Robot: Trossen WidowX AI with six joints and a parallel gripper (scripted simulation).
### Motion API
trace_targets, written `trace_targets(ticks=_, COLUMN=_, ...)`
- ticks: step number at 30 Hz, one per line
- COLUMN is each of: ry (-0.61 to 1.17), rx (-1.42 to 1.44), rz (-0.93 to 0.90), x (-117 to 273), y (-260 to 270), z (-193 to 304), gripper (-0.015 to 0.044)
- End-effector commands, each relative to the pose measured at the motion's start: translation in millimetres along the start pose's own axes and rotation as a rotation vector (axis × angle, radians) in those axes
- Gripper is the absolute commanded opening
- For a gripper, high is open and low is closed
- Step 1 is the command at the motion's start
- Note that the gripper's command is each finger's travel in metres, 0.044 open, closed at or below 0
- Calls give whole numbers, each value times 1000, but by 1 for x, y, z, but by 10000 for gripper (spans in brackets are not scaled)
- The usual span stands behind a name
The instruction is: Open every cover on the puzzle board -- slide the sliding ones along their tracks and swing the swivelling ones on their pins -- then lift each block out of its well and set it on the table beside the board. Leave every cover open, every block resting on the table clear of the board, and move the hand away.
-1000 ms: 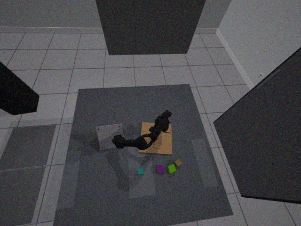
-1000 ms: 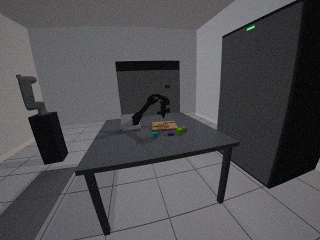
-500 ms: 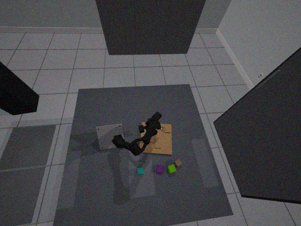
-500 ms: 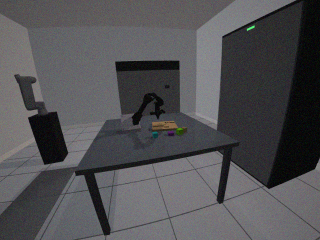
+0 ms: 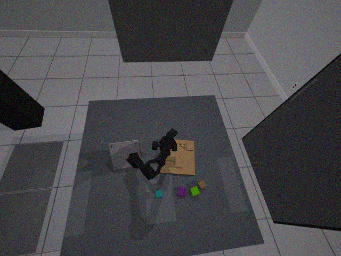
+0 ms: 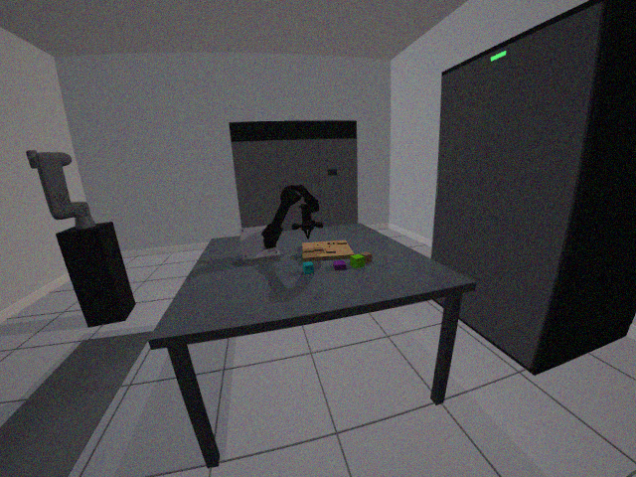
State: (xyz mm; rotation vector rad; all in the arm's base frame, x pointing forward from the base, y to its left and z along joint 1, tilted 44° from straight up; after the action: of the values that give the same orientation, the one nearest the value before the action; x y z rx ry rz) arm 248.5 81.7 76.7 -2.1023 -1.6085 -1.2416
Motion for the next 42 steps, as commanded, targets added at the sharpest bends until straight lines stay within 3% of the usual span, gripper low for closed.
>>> trace_targets(ticks=1, ry=3, rx=-9, rz=4, x=0, y=-1, z=0, gripper=0)
trace_targets(ticks=42, ry=4, rx=-8, rz=4, x=-29, y=0, z=1, gripper=0)
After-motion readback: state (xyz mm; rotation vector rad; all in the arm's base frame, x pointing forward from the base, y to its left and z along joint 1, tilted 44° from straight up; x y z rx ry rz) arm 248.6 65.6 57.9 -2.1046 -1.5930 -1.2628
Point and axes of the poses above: the point midway between the two fingers, 35 mm back from their tips, its own x axis back along the fingers, its own y axis across the jaws, z = x × y, the point moved 10 cm from there along x, back along the fingers, and after that the axes turned 12 degrees about -x, right-handed, at the moved point
